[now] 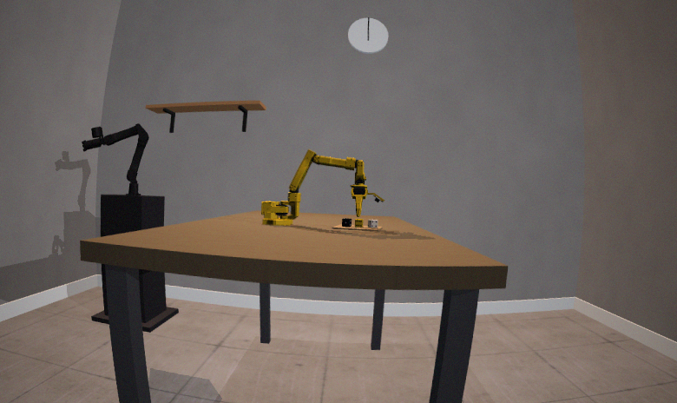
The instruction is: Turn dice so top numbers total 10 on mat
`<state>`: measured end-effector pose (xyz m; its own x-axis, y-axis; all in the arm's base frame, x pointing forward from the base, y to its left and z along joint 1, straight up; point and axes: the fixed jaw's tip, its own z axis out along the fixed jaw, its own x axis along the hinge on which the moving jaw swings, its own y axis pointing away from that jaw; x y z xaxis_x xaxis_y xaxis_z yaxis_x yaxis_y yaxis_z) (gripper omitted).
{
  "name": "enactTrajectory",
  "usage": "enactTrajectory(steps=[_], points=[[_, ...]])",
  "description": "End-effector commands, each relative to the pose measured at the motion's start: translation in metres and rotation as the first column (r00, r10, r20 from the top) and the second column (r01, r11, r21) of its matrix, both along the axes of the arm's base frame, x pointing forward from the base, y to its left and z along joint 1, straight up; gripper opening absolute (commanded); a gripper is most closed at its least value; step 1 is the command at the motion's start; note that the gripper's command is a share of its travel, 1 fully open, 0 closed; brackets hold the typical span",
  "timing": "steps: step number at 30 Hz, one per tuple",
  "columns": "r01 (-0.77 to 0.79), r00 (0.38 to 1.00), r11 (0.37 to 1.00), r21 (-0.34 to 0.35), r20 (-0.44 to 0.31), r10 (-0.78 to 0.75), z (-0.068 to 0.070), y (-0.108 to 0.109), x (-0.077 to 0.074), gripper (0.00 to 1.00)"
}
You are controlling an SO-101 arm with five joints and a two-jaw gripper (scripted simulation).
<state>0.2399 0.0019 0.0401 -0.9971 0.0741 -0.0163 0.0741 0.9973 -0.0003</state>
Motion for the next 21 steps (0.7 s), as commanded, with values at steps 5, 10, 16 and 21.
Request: enactTrajectory(steps=[5, 10, 16, 21], points=[[0.001, 0.995, 1.0, 0.0, 0.102, -0.001, 0.04, 0.002, 0.007, 0.33], [0.001, 0.994, 1.0, 0.0, 0.108, -0.001, 0.047, 0.002, 0.005, 0.33], [0.001, 0.994, 1.0, 0.0, 0.109, -0.001, 0.047, 0.002, 0.005, 0.33], [0.001, 0.994, 1.0, 0.0, 0.109, -0.001, 0.047, 0.002, 0.005, 0.33]])
